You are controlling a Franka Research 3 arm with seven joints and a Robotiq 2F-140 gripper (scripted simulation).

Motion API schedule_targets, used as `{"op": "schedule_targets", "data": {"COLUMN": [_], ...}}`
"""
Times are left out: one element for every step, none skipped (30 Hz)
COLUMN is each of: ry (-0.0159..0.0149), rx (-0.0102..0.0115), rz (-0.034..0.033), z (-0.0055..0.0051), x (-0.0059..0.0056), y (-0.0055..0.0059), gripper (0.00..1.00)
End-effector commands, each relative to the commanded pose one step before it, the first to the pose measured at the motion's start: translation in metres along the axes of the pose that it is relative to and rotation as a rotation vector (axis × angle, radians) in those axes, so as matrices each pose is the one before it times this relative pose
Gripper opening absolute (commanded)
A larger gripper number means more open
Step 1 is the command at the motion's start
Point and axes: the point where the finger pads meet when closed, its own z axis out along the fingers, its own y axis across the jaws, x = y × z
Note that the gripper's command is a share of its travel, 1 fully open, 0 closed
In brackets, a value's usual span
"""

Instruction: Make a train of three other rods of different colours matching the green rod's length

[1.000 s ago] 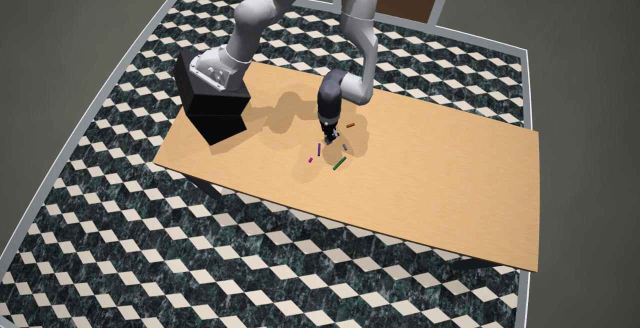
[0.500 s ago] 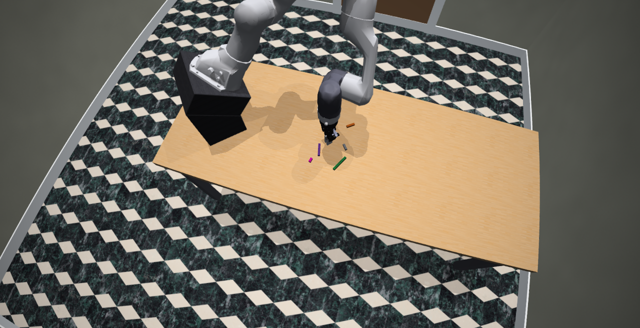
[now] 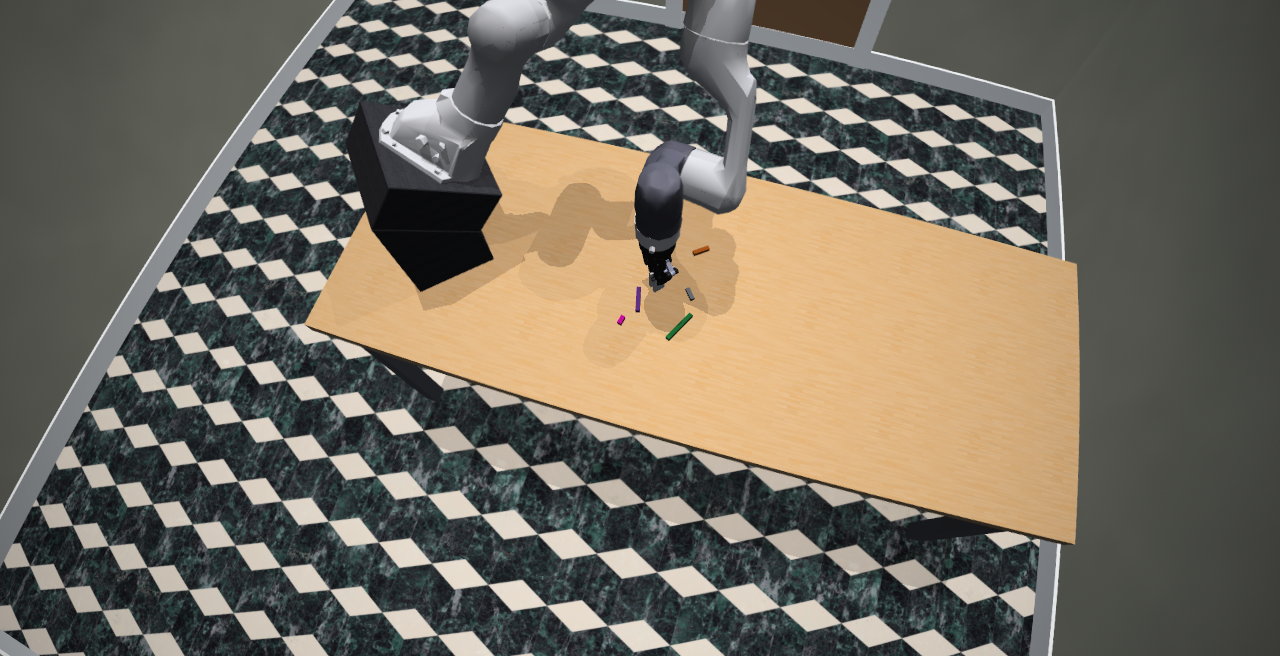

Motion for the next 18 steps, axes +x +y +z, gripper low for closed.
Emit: {"op": "schedule_targets", "data": {"ry": [-0.00019, 0.0, 0.0, 0.0, 0.0, 0.0, 0.0, 0.0, 0.0, 0.0, 0.0, 0.0, 0.0, 0.0, 0.0, 0.0, 0.0, 0.0], "rx": [-0.00294, 0.0, 0.0, 0.0, 0.0, 0.0, 0.0, 0.0, 0.0, 0.0, 0.0, 0.0, 0.0, 0.0, 0.0, 0.0, 0.0, 0.0], "rz": [-0.00706, 0.0, 0.0, 0.0, 0.0, 0.0, 0.0, 0.0, 0.0, 0.0, 0.0, 0.0, 0.0, 0.0, 0.0, 0.0, 0.0, 0.0], "z": [0.00326, 0.00071, 0.00063, 0.00053, 0.0, 0.0, 0.00043, 0.00032, 0.00021, 0.00012, 0.00005, 0.00001, 0.0, 0.0, 0.0, 0.0, 0.0, 0.0], "x": [0.00074, 0.0, 0.0, 0.0, 0.0, 0.0, 0.0, 0.0, 0.0, 0.0, 0.0, 0.0, 0.0, 0.0, 0.0, 0.0, 0.0, 0.0], "y": [0.00081, 0.0, 0.0, 0.0, 0.0, 0.0, 0.0, 0.0, 0.0, 0.0, 0.0, 0.0, 0.0, 0.0, 0.0, 0.0, 0.0, 0.0], "gripper": [0.03, 0.03, 0.03, 0.03, 0.03, 0.03, 0.03, 0.03, 0.03, 0.03, 0.03, 0.03, 0.03, 0.03, 0.03, 0.03, 0.03, 0.03]}}
